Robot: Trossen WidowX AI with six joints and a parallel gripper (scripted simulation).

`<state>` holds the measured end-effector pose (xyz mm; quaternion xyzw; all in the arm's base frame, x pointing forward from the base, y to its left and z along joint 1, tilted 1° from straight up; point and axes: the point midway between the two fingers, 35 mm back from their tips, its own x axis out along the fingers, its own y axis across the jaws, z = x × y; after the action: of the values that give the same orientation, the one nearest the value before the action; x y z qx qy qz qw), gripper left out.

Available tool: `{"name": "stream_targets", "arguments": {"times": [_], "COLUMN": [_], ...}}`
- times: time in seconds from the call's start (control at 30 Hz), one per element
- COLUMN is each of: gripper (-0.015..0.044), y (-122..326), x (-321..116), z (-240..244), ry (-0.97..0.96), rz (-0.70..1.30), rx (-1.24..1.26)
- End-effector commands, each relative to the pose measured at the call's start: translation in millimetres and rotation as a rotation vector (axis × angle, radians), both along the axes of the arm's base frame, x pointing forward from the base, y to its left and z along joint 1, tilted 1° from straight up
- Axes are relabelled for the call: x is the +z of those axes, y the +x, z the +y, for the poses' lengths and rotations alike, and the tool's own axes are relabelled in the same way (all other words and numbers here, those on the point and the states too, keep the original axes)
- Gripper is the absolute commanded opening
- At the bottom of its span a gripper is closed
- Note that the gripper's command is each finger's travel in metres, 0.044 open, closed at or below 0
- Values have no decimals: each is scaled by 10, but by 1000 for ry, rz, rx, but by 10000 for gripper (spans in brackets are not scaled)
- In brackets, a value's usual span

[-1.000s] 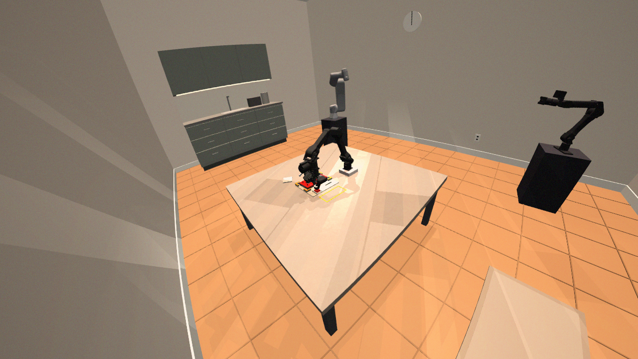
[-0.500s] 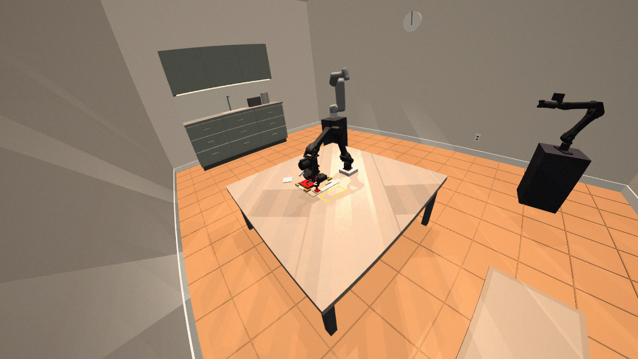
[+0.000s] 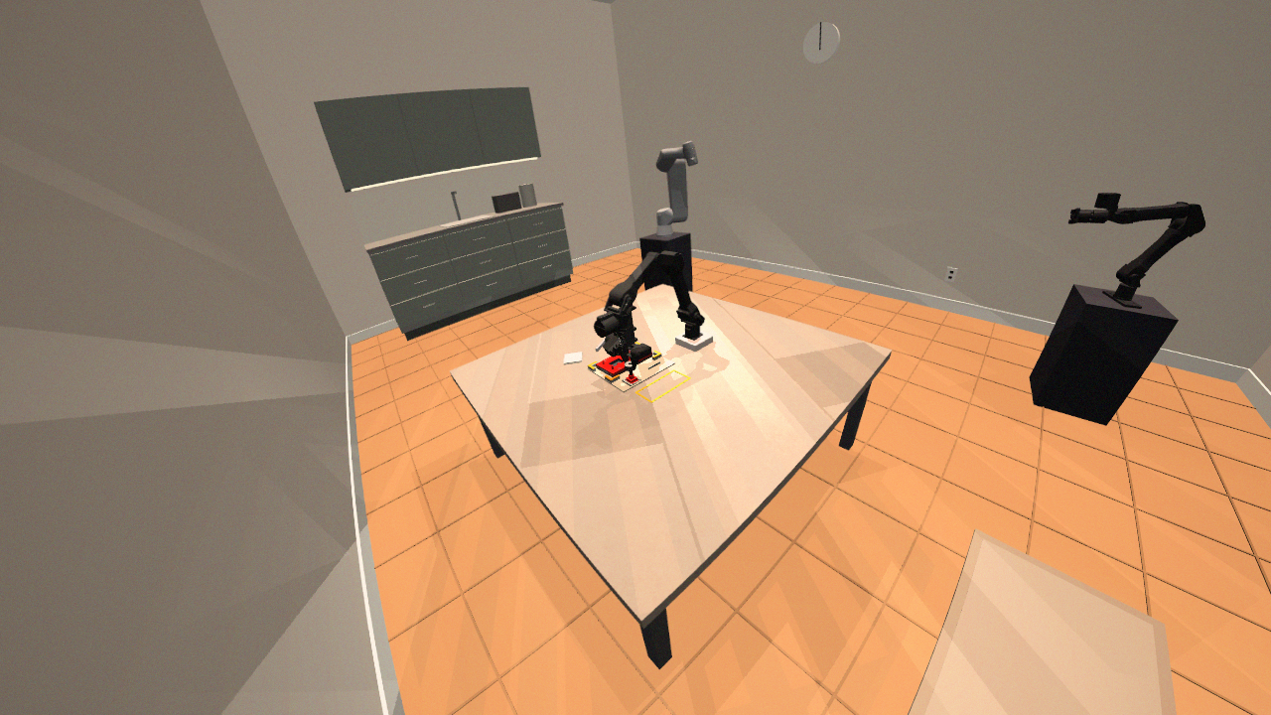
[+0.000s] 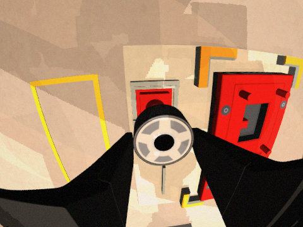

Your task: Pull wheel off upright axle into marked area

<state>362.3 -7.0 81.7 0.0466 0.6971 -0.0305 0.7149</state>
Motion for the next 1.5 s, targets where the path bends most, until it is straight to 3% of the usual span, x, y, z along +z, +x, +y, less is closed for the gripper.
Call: {"name": "stream_targets", "arguments": {"times": [0.0, 1.07, 1.47], "gripper": [0, 0, 0], "y": [15, -65, -197], "x": [44, 348, 388], "z": [2, 4, 457], "ry": [1, 0, 2], "rz": [-8, 5, 1], "rx": [4, -1, 1]}}
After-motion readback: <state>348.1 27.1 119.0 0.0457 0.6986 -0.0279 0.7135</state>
